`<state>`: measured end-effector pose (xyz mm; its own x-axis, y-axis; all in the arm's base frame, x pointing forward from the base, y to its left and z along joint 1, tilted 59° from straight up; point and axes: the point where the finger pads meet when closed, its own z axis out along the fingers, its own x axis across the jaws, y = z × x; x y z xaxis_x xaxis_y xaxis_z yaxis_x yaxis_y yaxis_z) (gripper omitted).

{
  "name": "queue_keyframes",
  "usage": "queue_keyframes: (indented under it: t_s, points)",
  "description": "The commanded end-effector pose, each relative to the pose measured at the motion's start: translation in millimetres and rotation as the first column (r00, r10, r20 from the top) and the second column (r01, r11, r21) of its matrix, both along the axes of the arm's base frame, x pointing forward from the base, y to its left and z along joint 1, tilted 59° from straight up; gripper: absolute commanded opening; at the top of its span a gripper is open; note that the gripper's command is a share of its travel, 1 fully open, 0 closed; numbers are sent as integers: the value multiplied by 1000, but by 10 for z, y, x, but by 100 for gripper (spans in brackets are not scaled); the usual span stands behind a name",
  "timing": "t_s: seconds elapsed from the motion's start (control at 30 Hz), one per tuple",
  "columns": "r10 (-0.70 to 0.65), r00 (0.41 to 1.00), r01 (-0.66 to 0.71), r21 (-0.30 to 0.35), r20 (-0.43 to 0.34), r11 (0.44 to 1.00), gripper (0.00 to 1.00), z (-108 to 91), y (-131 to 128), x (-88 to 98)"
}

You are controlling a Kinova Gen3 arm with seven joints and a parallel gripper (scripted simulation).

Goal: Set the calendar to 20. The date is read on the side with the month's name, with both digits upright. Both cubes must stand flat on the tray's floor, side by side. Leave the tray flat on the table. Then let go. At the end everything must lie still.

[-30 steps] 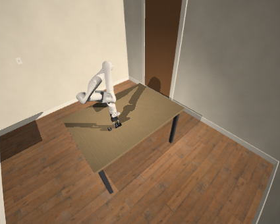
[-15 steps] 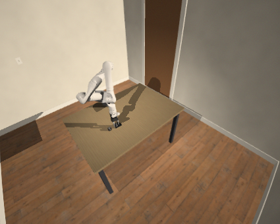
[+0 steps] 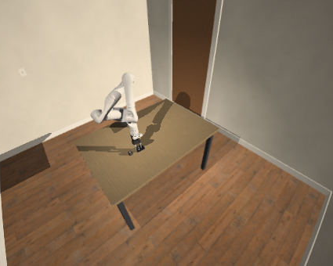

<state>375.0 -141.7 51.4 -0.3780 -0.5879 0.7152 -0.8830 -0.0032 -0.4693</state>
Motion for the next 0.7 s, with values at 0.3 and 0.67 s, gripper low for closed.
queue_keyframes:
  t_s: [0.3, 0.67]
  points:
    - [1, 1000, -1, 1, 0, 1000, 57, 1, 5, 3]
    - [1, 1000, -1, 1, 0, 1000, 57, 1, 5, 3]
